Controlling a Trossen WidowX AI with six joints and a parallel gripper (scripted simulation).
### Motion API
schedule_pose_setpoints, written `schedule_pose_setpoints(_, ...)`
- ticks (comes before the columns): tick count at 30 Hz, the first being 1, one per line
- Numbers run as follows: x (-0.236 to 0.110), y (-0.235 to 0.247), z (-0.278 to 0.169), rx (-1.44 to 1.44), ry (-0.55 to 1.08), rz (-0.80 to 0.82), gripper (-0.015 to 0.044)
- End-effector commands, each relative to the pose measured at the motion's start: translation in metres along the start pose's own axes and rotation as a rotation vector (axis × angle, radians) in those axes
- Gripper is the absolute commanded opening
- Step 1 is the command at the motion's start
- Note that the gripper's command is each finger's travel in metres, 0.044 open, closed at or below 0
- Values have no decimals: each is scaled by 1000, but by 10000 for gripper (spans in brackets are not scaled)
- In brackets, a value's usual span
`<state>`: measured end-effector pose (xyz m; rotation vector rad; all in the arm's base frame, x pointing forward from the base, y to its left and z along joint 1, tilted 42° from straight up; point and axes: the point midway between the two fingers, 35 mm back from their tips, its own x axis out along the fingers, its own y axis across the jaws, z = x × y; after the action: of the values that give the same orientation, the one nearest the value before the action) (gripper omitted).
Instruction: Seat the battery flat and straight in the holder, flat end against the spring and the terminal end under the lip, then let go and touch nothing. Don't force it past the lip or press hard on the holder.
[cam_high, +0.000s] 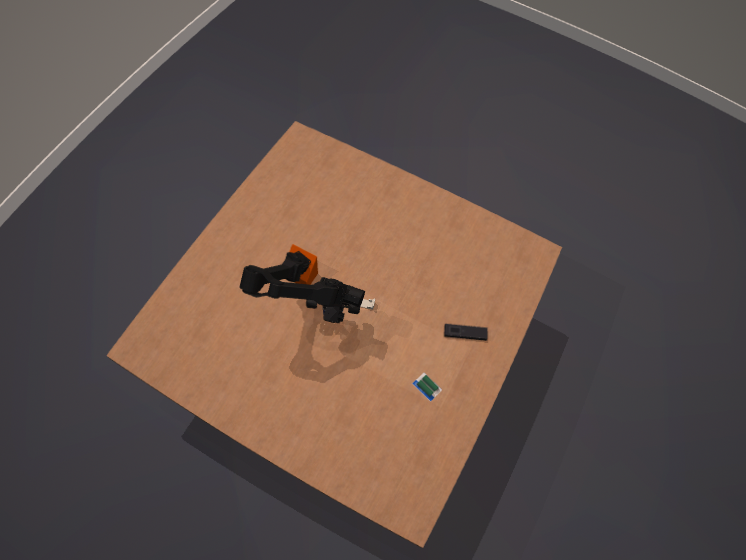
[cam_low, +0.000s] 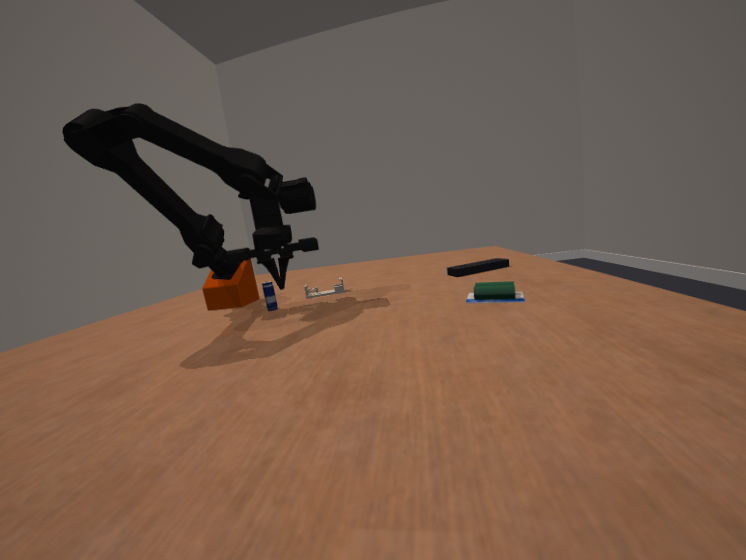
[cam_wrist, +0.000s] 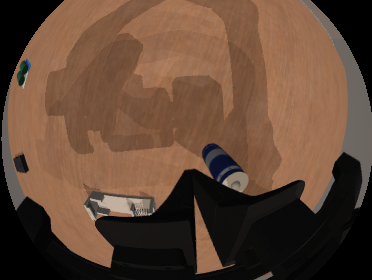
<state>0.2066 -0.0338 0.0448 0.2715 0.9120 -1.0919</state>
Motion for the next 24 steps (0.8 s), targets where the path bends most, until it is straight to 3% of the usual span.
schedule_pose_setpoints(1, 1, -10, 0, -8, -3, -6, 0)
schedule_pose_setpoints(24, 1, -47, -1, -9, -3, -8, 0)
